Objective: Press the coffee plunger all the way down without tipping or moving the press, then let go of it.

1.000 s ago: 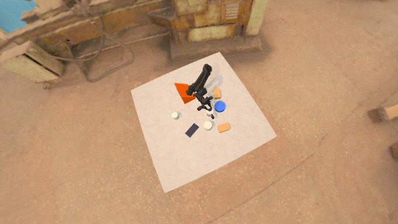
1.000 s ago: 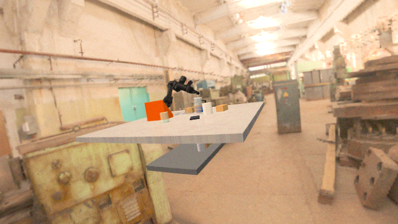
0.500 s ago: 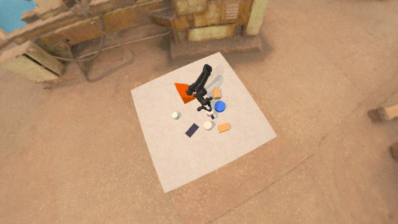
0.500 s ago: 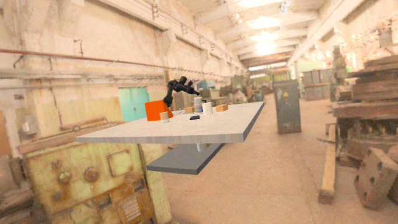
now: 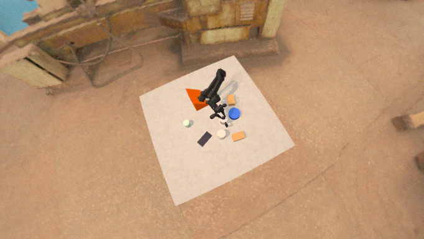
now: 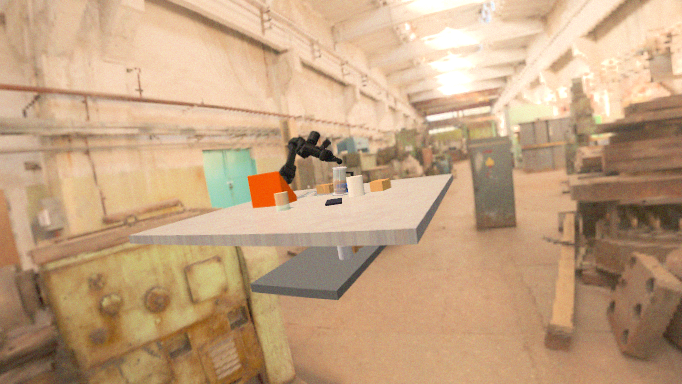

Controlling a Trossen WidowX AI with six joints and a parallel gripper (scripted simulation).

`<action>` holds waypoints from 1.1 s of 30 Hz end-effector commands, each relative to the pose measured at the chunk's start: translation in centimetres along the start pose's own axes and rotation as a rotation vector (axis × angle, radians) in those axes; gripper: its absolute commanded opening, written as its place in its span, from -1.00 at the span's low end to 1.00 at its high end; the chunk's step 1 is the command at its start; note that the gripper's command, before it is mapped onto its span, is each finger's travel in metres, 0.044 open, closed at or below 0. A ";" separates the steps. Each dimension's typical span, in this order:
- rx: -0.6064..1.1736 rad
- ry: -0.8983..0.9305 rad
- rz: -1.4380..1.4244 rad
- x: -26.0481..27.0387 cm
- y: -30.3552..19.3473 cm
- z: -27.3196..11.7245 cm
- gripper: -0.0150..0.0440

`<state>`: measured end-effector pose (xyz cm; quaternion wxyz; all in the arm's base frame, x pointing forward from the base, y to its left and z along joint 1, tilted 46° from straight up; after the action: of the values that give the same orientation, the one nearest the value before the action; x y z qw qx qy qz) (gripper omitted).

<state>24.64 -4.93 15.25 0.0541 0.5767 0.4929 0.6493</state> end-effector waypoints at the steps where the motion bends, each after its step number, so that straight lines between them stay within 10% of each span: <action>1: 0.017 0.010 0.018 -0.1 -0.3 0.2 -0.05; 19: 0.002 0.002 0.002 -0.1 0.0 0.0 -0.05; 33: 0.002 0.002 0.002 -0.1 0.0 0.0 1.00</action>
<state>24.68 -4.92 15.20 0.0502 0.5754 0.4935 0.6503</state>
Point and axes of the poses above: the point midway between the two fingers, 35 mm back from their tips, its own z axis out along the fingers, its own x axis across the jaws, y = z × x, the point moved 8 cm from there along -z, back along the fingers, and after that the axes turned 2 degrees about z, right-handed, at the moved point
